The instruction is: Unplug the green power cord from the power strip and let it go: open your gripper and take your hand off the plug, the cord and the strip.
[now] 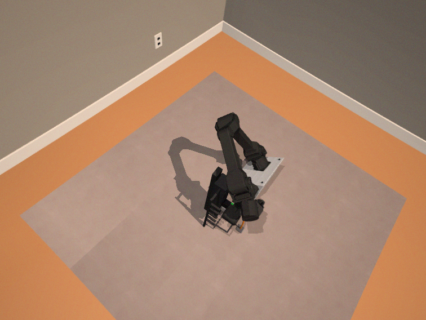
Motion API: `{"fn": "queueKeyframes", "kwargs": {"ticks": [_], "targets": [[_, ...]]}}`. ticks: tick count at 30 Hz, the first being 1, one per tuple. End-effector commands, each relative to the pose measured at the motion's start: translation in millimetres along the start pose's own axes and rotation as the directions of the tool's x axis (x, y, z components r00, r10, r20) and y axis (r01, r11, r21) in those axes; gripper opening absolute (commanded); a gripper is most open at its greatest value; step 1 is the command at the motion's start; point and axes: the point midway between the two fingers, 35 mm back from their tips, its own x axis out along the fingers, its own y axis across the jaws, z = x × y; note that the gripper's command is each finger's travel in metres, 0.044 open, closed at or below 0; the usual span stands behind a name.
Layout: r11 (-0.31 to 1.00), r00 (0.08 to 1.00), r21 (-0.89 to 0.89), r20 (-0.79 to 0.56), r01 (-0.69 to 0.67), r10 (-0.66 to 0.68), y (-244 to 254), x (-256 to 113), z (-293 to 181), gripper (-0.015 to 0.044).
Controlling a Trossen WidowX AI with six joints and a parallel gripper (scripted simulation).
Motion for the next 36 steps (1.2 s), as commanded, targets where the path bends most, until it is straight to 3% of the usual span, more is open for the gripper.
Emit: {"fn": "queueKeyframes", "kwargs": {"ticks": [1,4,8,16,36], "targets": [[1.000,1.000,-0.006,-0.006,0.002,-0.002,0.3,5.5,-0.8,0.0160],[1.000,1.000,-0.006,-0.006,0.002,-0.002,0.3,8.0,-0.9,0.0160],[1.000,1.000,0.001,-0.001,-0.002,0.002,0.2,5.7,-0.6,0.0055],[1.000,1.000,0.001,-0.001,-0.002,0.002,0.2,5.7,-0.6,0.0002],[1.000,1.000,-0.002,0.001,0.000,0.000,-1.8,4.0,27.5,0.0000]]}}
